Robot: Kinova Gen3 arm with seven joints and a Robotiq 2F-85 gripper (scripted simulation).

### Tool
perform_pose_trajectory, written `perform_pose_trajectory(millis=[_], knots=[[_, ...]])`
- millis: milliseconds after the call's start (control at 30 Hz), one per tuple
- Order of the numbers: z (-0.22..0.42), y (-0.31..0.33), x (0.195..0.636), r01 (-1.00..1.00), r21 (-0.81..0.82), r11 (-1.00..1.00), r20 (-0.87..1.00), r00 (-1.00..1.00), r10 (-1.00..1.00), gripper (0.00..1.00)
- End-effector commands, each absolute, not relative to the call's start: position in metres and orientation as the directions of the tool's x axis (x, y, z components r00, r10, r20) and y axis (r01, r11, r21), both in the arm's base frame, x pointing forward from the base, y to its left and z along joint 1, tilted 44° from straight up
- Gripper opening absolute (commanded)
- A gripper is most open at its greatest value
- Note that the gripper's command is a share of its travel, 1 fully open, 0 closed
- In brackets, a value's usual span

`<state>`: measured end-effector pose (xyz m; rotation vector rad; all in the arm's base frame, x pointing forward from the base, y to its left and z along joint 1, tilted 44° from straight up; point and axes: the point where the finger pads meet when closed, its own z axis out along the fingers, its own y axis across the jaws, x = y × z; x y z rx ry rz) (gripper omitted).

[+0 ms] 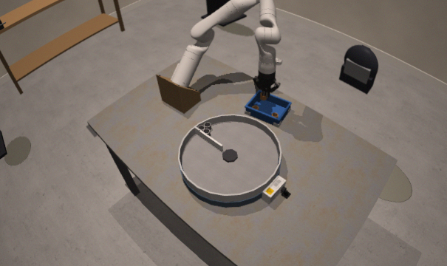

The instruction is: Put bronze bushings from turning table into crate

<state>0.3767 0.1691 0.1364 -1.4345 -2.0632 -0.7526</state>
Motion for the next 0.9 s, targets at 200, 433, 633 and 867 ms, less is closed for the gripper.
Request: perform_pose_trajectory(millis=[200, 433, 633, 867], knots=[[0.134, 0.17, 0.375, 0.946, 0.145, 0.29, 0.684, -0.307, 0.661, 0.0], [0.118, 0.187, 0.373, 0.945, 0.148, 0.291, 0.683, -0.31, 0.661, 0.0], [0.118, 0.187, 0.373, 0.945, 0.148, 0.291, 0.683, -0.31, 0.661, 0.0], [0.115, 0.19, 0.372, 0.945, 0.148, 0.291, 0.683, -0.311, 0.661, 0.0]])
